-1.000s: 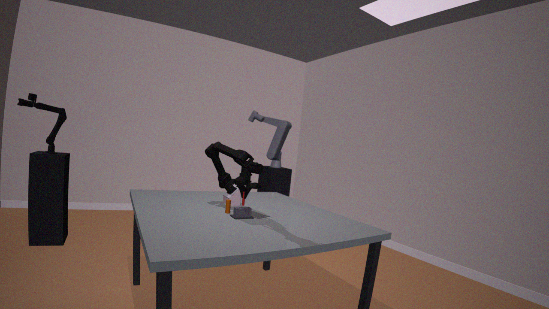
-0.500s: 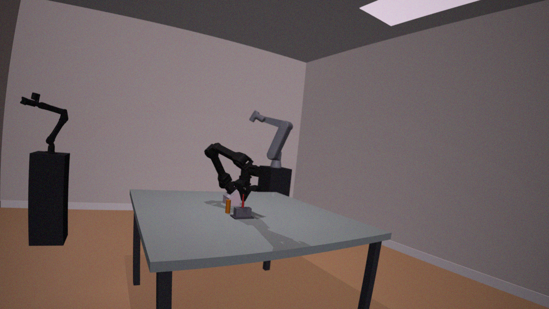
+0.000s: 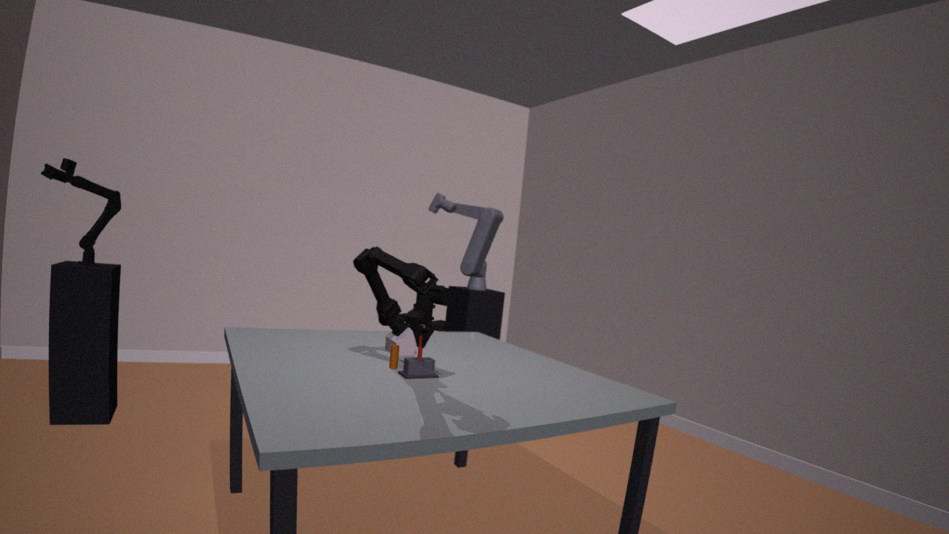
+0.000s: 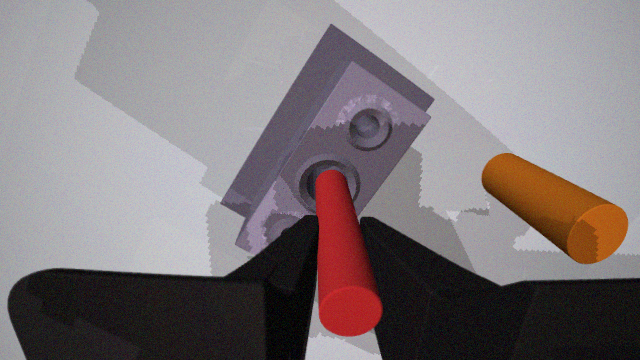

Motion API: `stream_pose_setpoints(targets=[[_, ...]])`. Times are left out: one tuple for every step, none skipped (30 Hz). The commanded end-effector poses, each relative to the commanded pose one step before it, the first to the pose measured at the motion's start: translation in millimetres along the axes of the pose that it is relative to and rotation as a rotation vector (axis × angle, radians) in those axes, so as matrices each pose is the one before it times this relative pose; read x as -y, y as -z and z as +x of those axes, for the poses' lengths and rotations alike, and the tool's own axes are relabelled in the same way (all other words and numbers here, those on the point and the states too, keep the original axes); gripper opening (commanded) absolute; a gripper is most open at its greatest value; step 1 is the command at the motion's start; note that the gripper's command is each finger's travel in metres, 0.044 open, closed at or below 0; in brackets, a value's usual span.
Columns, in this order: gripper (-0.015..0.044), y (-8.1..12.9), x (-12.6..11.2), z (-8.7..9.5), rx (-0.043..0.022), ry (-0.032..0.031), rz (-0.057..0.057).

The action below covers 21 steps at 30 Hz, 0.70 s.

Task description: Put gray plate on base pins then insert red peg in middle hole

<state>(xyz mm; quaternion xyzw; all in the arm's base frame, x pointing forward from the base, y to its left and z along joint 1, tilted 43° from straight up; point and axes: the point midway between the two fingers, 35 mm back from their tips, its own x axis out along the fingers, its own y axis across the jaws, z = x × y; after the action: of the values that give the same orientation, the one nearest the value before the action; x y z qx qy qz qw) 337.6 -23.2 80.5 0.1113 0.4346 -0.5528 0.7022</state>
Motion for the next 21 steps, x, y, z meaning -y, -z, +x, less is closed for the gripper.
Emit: stream_pose_setpoints(targets=[[0.0,0.3,-1.58,1.16,0.0008,-0.00183,0.001],[0.0,-0.06,-0.2,0.26,0.00001,-0.00001,0.0],[0.0,-0.09,-0.11,0.2,0.00001,0.0,0.0],[0.0,0.03,1.15,-0.7,-0.001,0.00193,0.0003],[0.0,0.0,0.0,0.0,0.0,0.0,0.0],[0.0,0.0,0.0,0.0,0.0,0.0,0.0],[0.0,0.0,0.0,0.0,0.0,0.0,0.0],[0.0,0.0,0.0,0.0,0.0,0.0,0.0],[0.0,0.0,0.0,0.0,0.0,0.0,0.0],[0.0,0.0,0.0,0.0,0.0,0.0,0.0],[0.0,0.0,0.0,0.0,0.0,0.0,0.0],[0.0026,0.0,0.0,0.0,0.0,0.0,0.0],[0.0053,0.0,0.0,0.0,0.0,0.0,0.0],[0.0079,0.0,0.0,0.0,0.0,0.0,0.0],[0.0105,0.0,0.0,0.0,0.0,0.0,0.0],[0.0131,0.0,0.0,0.0,0.0,0.0,0.0],[0.015,0.0,0.0,0.0,0.0,0.0,0.0],[0.015,0.0,0.0,0.0,0.0,0.0,0.0],[0.015,0.0,0.0,0.0,0.0,0.0,0.0],[0.015,0.0,0.0,0.0,0.0,0.0,0.0],[0.015,0.0,0.0,0.0,0.0,0.0,0.0]])
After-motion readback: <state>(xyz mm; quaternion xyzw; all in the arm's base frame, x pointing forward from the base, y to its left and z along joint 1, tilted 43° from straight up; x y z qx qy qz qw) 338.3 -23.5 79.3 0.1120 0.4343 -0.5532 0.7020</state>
